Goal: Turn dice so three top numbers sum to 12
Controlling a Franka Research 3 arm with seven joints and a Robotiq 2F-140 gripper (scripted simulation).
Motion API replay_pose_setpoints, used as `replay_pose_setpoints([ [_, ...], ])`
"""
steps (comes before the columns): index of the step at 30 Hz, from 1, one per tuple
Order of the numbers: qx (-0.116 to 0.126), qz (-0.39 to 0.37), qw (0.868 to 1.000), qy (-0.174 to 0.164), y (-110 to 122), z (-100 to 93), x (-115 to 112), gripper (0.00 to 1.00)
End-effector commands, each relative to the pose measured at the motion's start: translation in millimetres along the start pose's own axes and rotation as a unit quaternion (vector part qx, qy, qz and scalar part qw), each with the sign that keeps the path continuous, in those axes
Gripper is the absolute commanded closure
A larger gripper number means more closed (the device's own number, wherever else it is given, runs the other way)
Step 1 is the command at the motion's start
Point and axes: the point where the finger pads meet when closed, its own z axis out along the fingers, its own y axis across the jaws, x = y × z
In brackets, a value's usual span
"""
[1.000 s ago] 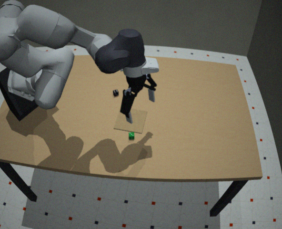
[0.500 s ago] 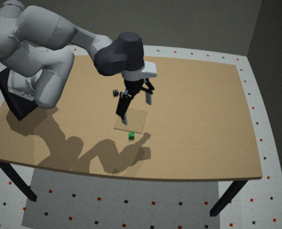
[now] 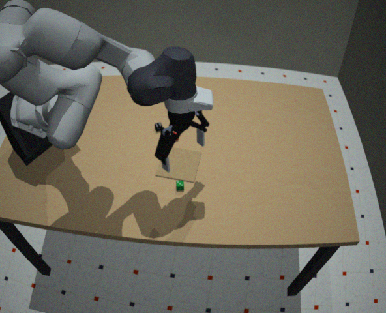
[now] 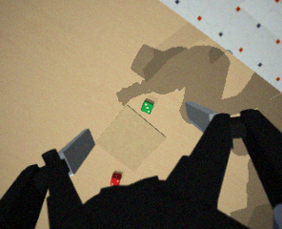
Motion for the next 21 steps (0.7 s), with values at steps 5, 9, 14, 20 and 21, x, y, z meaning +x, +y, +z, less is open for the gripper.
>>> replay_pose_setpoints([
  [5, -0.008, 0.023, 1.000, -0.014, 9.4, 5.9, -6.9, 0.00],
  [9, -0.009, 0.025, 1.000, -0.016, 10.4, 6.6, -7.8, 0.00],
  [14, -0.009, 0.025, 1.000, -0.016, 10.4, 6.6, -7.8, 0.00],
  [20, -0.009, 0.025, 1.000, -0.016, 10.4, 6.6, -7.8, 0.00],
  [21, -0.009, 0.025, 1.000, -0.016, 10.4, 6.6, -7.8, 0.00],
])
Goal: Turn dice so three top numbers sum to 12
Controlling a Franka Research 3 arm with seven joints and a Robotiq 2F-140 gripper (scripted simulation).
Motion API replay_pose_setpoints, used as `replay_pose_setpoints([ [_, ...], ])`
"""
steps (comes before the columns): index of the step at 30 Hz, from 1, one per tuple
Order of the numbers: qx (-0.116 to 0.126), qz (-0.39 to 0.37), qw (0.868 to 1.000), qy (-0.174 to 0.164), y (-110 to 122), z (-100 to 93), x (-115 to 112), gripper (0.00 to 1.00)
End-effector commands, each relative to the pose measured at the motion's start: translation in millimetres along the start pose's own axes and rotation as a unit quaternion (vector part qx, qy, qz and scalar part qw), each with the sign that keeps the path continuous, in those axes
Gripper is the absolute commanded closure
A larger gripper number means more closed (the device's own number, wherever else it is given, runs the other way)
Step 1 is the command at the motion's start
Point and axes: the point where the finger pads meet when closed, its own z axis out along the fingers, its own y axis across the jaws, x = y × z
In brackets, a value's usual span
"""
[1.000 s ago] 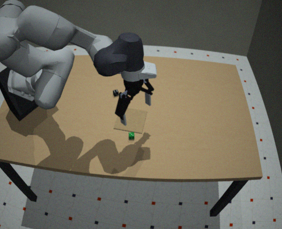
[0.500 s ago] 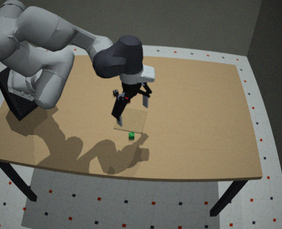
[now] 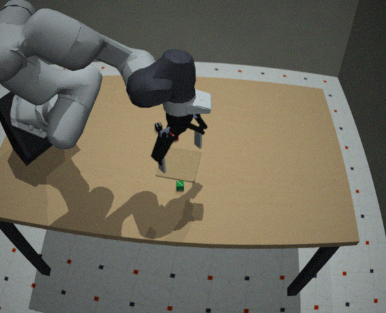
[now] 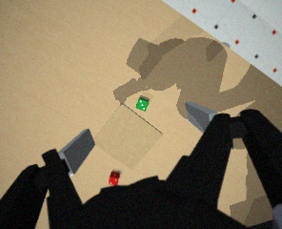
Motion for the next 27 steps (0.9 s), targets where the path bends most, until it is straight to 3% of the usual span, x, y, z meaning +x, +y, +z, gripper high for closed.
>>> replay_pose_setpoints([
  [1, -0.003, 0.006, 1.000, -0.002, 2, 1.2, -1, 0.00],
  [10, -0.003, 0.006, 1.000, -0.002, 3, 13.7, -1, 0.00],
  [20, -0.003, 0.006, 1.000, -0.002, 5, 76.1, -2, 0.00],
  [27, -0.003, 0.006, 1.000, -0.002, 5, 90.3, -2, 0.00],
])
